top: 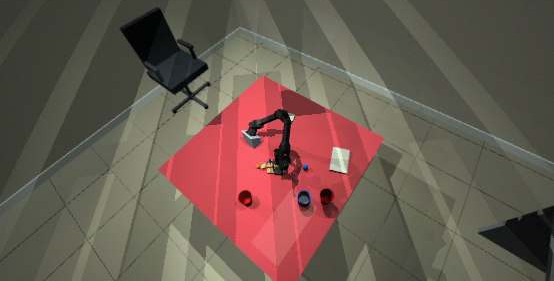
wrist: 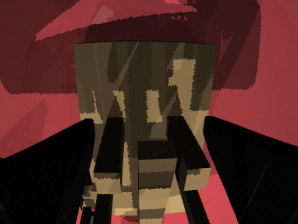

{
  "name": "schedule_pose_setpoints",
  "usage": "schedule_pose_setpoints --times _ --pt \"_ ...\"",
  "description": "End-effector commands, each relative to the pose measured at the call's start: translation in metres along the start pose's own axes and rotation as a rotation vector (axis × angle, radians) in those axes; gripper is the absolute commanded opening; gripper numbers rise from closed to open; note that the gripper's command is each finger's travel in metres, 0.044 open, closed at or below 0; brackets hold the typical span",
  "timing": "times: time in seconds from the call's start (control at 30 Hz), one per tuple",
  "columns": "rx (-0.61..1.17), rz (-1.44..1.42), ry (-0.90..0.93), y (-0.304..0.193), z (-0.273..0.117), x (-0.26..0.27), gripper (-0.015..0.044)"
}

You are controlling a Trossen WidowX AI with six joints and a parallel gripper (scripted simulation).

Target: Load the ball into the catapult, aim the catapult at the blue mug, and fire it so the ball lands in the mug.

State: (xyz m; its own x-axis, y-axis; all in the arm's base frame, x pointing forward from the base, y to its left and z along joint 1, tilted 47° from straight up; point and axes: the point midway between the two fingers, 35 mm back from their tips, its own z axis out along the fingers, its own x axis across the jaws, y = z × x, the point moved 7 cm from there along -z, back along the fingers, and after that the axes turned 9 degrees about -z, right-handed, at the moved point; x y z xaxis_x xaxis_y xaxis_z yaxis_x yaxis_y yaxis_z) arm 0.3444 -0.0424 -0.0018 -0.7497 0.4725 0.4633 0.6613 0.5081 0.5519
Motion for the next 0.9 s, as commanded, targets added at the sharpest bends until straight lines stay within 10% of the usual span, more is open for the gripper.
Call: schedule_pose_setpoints --times 0.0,0.43,0.87 --pt "0.001 0.000 0.001 0.000 0.000 0.000 0.0204" --pt "0.001 0.002 0.001 0.000 -0.048 0.000 0.0000" --pt "0.001 0.328 0.002 0.000 -0.049 -0.001 0.0000"
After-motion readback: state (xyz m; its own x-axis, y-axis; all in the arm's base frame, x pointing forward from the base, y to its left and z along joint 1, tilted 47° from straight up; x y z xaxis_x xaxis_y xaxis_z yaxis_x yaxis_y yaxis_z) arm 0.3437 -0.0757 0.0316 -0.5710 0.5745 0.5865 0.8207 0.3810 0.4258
